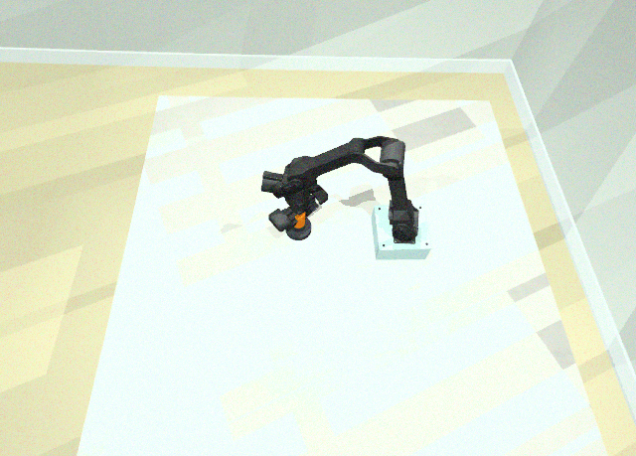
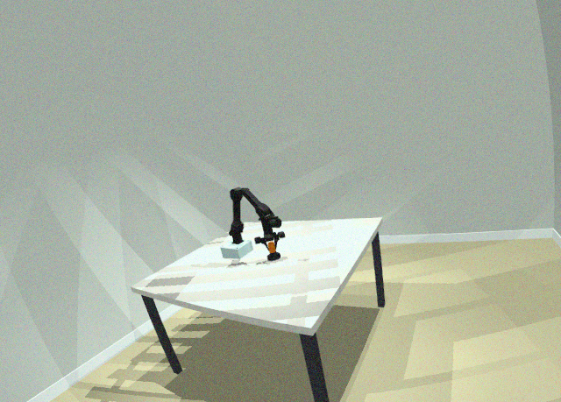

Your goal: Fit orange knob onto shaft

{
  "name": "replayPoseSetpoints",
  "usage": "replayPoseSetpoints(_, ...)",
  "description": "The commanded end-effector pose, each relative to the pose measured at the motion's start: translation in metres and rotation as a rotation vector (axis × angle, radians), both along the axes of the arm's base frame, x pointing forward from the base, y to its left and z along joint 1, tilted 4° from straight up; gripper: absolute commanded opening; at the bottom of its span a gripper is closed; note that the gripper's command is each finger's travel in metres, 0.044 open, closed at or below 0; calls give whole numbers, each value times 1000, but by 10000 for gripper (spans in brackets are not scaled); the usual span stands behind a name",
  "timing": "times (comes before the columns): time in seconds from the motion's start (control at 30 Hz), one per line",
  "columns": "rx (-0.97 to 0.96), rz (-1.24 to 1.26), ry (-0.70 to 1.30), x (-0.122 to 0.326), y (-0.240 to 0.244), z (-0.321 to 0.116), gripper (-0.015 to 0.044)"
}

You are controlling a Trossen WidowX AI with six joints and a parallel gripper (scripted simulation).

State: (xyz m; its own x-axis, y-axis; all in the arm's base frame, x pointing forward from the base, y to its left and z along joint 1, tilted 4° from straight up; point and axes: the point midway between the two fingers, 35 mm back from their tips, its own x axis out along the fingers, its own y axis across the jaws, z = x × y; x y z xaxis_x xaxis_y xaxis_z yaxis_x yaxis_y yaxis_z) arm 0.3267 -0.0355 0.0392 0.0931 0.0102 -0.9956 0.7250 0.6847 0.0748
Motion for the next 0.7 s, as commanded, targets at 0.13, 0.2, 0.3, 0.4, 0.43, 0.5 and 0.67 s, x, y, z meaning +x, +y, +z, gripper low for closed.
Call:
replayPoseSetpoints(0.13,0,0,0,0,0,0,157)
replayPoseSetpoints(0.2,0,0,0,0,0,0,210)
replayPoseSetpoints(0.3,0,0,0,0,0,0,289)
replayPoseSetpoints(0.4,0,0,0,0,0,0,368)
replayPoseSetpoints(0.43,0,0,0,0,0,0,394)
replayPoseSetpoints(0.5,0,0,0,0,0,0,440)
replayPoseSetpoints(0.67,0,0,0,0,0,0,440)
